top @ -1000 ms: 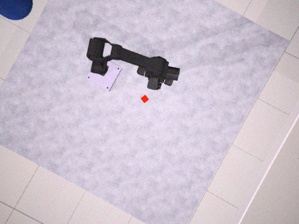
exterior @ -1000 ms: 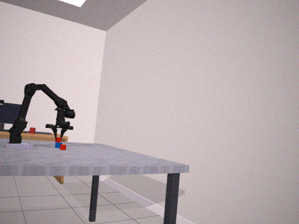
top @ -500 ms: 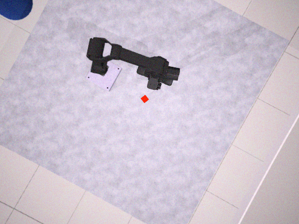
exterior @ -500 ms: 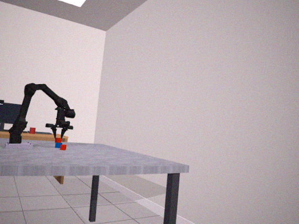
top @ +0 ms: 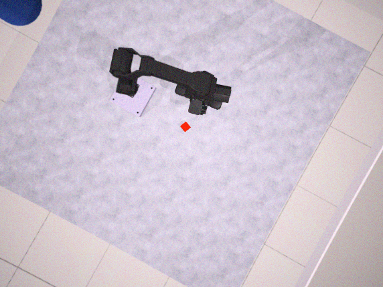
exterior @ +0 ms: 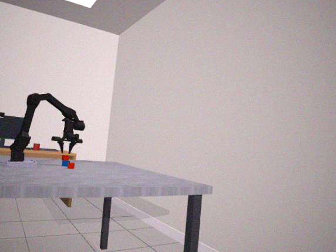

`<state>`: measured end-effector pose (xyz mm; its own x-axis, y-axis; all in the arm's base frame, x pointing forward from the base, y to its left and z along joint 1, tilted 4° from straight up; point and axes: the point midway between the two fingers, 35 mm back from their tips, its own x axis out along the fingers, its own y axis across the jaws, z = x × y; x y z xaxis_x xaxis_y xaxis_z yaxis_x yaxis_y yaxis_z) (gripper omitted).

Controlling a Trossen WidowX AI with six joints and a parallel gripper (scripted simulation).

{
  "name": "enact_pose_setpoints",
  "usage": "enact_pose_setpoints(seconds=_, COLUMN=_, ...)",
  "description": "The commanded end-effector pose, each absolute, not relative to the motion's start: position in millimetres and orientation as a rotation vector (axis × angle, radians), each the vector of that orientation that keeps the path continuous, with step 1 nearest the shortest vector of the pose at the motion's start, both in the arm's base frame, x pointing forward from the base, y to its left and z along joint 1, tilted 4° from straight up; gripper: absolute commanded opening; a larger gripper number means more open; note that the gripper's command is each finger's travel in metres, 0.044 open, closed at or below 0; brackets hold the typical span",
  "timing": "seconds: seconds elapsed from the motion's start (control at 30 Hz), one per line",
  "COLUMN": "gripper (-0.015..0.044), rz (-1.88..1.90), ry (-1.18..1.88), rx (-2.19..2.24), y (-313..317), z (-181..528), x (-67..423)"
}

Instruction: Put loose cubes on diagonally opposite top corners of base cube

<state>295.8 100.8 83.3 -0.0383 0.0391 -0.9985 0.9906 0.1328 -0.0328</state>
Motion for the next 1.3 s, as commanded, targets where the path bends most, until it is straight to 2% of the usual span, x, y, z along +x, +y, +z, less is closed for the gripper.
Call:
enact_pose_setpoints(seconds=0.0, gripper=0.0205, rz=-1.104, ry=1.321, rx=1.128, y=101, z=91, x=297)
enact_pose_setpoints(seconds=0.37, gripper=0.0205, rz=-1.104, ry=1.321, rx=1.128, y=101, z=95, x=297)
enact_pose_setpoints(seconds=0.43, gripper=0.0258, rz=-1.088, ry=1.336, rx=1.104, y=99, z=93, x=297)
enact_pose_setpoints(seconds=1.27, gripper=0.0265, rz=-0.157, ry=1.6, rx=0.212, y=36, z=107, x=307)
